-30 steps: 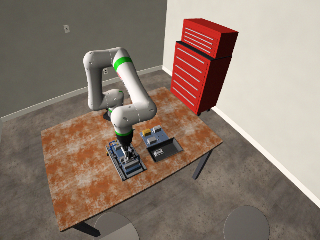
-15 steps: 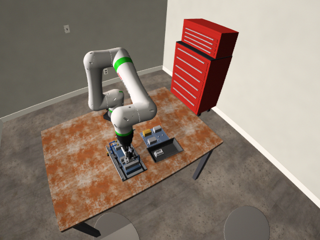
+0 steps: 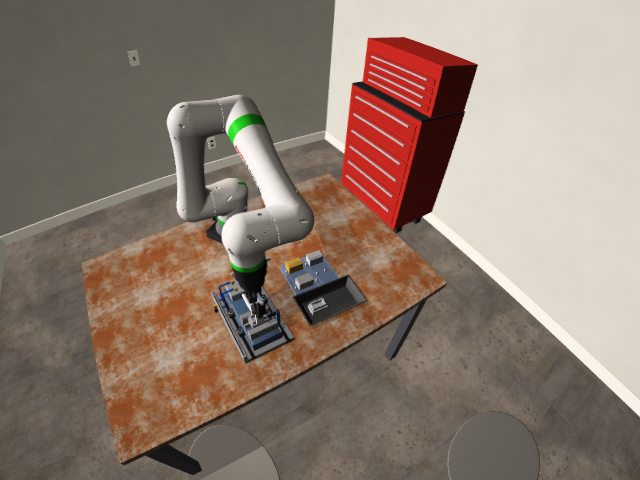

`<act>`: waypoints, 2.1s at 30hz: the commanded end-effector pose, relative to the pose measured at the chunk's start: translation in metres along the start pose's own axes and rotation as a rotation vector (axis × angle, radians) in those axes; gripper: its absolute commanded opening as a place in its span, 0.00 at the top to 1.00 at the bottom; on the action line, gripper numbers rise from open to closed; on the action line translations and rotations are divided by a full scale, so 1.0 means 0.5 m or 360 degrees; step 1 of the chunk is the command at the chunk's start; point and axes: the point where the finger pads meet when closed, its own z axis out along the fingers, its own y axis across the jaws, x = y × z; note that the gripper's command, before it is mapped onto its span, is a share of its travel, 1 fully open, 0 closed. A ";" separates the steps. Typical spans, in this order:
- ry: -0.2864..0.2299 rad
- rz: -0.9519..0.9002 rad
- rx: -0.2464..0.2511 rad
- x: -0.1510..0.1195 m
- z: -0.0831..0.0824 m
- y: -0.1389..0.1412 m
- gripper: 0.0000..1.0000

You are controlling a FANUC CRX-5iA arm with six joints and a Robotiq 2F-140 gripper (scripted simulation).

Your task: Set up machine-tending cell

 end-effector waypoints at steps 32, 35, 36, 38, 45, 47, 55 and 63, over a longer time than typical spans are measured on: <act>0.0000 0.0000 0.0000 0.000 -0.002 0.000 1.00; 0.0000 0.0000 0.0000 0.000 -0.003 0.000 1.00; 0.0000 0.0000 0.0000 0.000 -0.004 0.000 1.00; 0.0000 0.0000 0.0000 0.000 -0.007 0.000 1.00; 0.0000 0.0000 0.0000 0.000 -0.026 0.000 1.00; 0.0000 0.0000 0.0000 0.000 -0.033 0.000 1.00; 0.0000 0.0000 0.0000 0.000 -0.056 0.000 1.00; 0.0000 0.0000 0.0000 0.000 -0.081 0.000 1.00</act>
